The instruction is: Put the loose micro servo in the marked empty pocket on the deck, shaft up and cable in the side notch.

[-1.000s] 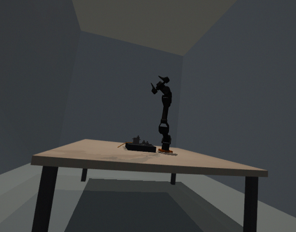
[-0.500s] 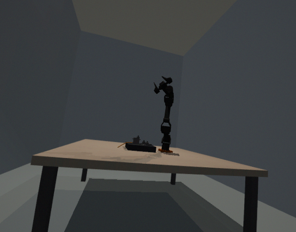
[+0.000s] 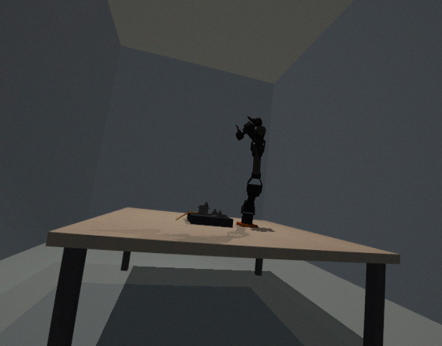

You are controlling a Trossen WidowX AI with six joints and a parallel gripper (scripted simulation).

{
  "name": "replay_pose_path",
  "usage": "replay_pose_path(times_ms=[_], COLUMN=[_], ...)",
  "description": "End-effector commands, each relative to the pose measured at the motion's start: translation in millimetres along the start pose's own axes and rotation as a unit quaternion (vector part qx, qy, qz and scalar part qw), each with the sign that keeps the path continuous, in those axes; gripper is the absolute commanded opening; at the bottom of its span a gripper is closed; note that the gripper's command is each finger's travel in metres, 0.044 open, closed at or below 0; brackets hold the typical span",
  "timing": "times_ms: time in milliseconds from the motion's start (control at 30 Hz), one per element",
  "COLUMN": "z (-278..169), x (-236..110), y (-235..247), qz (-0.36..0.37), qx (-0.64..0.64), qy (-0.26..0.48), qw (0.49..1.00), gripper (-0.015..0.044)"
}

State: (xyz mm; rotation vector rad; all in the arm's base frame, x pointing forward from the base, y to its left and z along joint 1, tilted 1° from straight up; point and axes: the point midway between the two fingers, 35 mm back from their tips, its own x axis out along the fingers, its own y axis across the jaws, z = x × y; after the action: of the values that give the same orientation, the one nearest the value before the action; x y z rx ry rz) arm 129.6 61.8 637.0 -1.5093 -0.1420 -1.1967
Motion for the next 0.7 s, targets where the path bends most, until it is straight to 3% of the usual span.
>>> replay_pose_path(times_ms=[0, 667], z=[-21.4, -111.8], x=[3.8, 24.6], y=[-4.2, 6.5], qz=[0.003, 0.062], qx=[0.007, 0.039], qy=[0.015, 0.062], qw=[1.0, 0.995], gripper=[0.044, 0.044])
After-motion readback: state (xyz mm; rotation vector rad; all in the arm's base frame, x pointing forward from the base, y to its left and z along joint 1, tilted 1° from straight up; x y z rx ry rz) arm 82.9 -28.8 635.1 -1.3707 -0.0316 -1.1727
